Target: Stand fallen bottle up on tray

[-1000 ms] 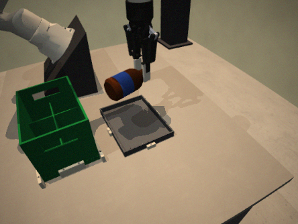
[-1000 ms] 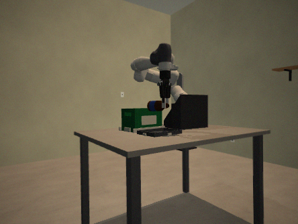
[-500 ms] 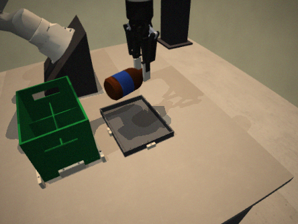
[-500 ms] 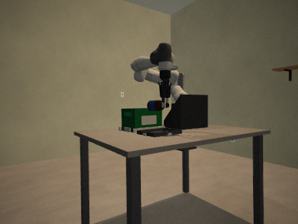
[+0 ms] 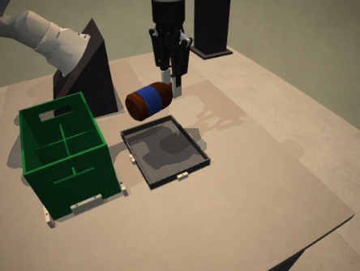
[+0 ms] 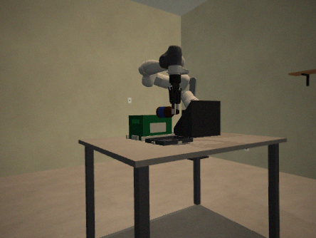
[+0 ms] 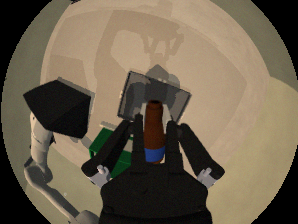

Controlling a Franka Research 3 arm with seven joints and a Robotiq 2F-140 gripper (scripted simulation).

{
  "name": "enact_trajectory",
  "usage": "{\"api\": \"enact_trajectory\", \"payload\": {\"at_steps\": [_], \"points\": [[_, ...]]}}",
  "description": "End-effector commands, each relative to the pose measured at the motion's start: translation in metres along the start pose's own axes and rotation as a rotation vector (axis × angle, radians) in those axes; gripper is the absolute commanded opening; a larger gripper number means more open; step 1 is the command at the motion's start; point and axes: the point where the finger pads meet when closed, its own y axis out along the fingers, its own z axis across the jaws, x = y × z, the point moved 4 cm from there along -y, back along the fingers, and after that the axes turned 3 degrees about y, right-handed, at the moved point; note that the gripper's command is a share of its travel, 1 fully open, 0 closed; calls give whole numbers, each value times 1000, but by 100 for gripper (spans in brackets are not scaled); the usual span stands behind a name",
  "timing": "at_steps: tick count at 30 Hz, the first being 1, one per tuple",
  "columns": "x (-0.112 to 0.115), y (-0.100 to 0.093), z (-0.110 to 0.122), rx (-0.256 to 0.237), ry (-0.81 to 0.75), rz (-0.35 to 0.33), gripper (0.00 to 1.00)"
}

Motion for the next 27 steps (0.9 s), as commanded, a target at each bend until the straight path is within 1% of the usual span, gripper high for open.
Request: {"api": "enact_trajectory", "payload": {"at_steps": [1,27], "points": [[0,-3,1,2,-2,1,0],[0,-3,1,2,7,1,0]]}}
